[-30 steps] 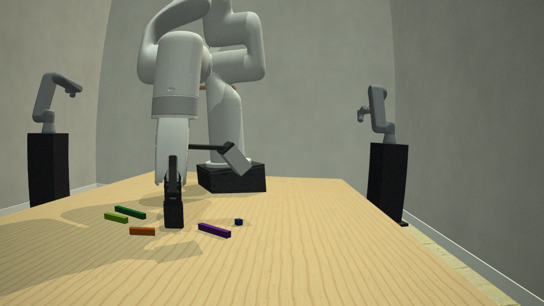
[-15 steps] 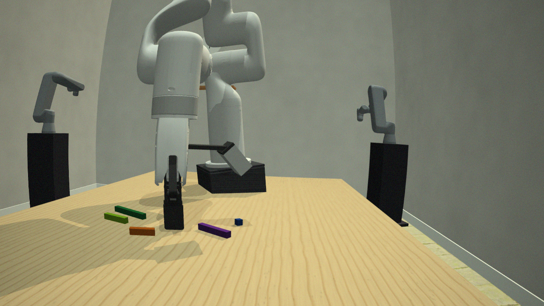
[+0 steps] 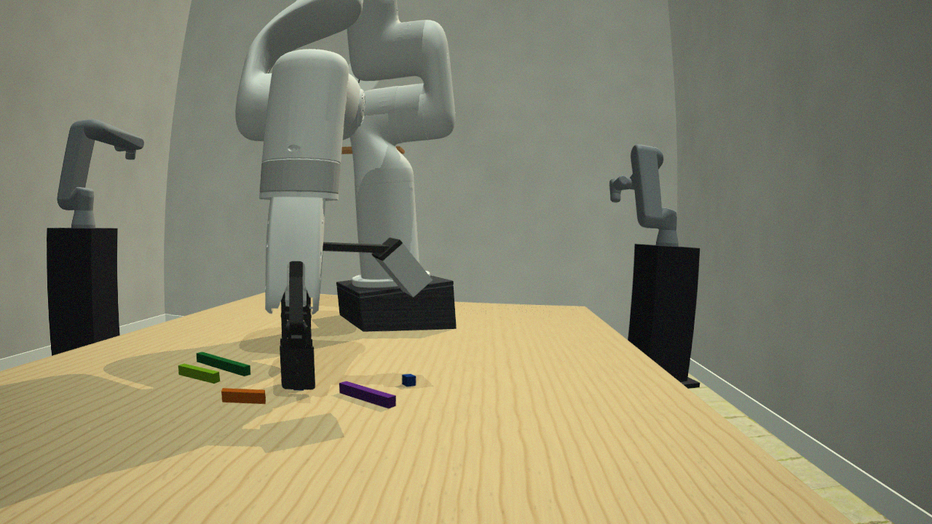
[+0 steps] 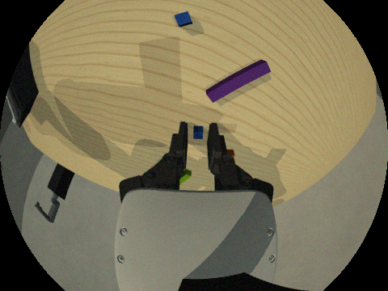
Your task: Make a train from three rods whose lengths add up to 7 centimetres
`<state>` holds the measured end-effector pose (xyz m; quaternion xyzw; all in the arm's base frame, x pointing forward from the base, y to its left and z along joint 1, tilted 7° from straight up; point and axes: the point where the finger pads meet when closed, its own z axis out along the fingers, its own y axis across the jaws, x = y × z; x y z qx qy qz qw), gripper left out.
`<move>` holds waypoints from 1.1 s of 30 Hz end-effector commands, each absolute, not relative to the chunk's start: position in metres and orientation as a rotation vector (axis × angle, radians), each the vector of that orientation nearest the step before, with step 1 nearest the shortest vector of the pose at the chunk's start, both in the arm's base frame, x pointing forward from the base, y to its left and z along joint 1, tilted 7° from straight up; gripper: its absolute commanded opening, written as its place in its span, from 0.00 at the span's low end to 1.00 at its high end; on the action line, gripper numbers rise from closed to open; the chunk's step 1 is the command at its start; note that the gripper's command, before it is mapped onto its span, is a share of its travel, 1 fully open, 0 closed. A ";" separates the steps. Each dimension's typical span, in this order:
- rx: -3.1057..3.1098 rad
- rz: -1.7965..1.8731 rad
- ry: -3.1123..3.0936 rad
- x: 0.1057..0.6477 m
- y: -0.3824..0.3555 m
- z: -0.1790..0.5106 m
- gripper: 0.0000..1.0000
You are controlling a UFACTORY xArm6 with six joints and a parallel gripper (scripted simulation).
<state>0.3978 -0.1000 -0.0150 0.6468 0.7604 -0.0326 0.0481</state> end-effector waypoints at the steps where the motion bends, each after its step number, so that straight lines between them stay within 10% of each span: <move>1: 1.970 -0.096 2.316 0.399 -0.099 0.000 0.24; 25: 1.970 -0.096 2.316 0.396 -0.091 0.072 0.24; 26: 1.970 -0.096 2.316 0.396 -0.091 0.072 1.00; 33: 1.970 -0.096 2.316 0.396 -0.091 0.072 1.00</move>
